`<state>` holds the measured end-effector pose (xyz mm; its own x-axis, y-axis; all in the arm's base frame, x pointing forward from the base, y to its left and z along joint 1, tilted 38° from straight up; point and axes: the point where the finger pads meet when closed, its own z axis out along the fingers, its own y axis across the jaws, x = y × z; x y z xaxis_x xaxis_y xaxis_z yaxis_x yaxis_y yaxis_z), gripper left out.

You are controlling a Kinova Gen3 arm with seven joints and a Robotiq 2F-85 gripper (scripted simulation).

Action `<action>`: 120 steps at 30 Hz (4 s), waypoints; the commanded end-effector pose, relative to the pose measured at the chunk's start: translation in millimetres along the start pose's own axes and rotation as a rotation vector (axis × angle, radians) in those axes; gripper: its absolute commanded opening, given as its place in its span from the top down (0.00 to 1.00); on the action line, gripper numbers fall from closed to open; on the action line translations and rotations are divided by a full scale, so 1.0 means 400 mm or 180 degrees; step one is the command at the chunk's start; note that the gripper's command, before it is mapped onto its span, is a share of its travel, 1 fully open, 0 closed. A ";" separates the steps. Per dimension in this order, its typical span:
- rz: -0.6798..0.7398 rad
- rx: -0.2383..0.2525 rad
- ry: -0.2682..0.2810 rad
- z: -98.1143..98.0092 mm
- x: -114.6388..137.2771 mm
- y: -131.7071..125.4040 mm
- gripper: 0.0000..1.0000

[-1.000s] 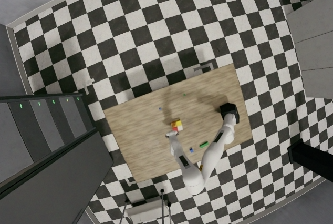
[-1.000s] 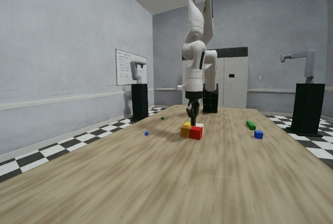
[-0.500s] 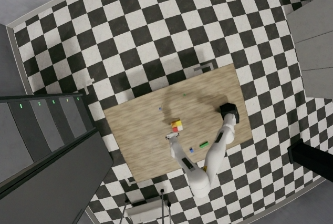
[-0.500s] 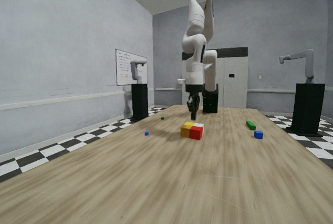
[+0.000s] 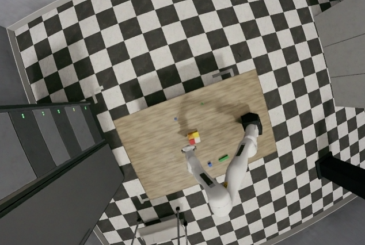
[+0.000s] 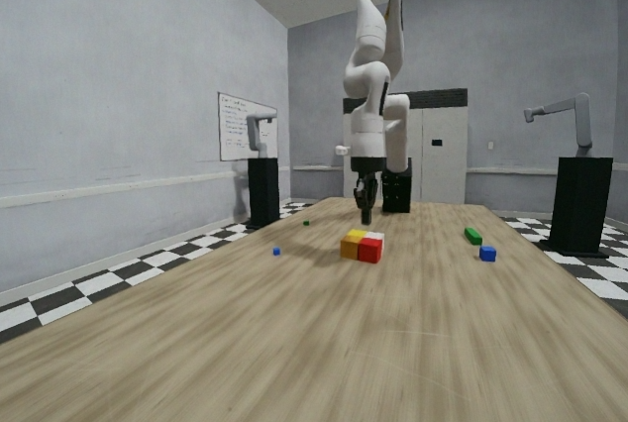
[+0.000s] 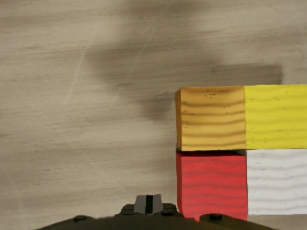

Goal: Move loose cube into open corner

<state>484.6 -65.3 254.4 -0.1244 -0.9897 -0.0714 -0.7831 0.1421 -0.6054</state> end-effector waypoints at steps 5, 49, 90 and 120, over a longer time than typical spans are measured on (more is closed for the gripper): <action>0.0000 0.0006 -0.0001 -0.002 0.000 -0.002 0.90; 0.0002 0.0001 0.0002 0.006 -0.129 0.164 0.47; 0.0000 0.0006 -0.0003 0.004 -0.141 0.183 0.47; 0.0000 0.0007 -0.0003 0.006 -0.141 0.183 0.47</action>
<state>435.7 1.5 212.4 -0.1225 -0.9899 -0.0718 -0.7823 0.1408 -0.6068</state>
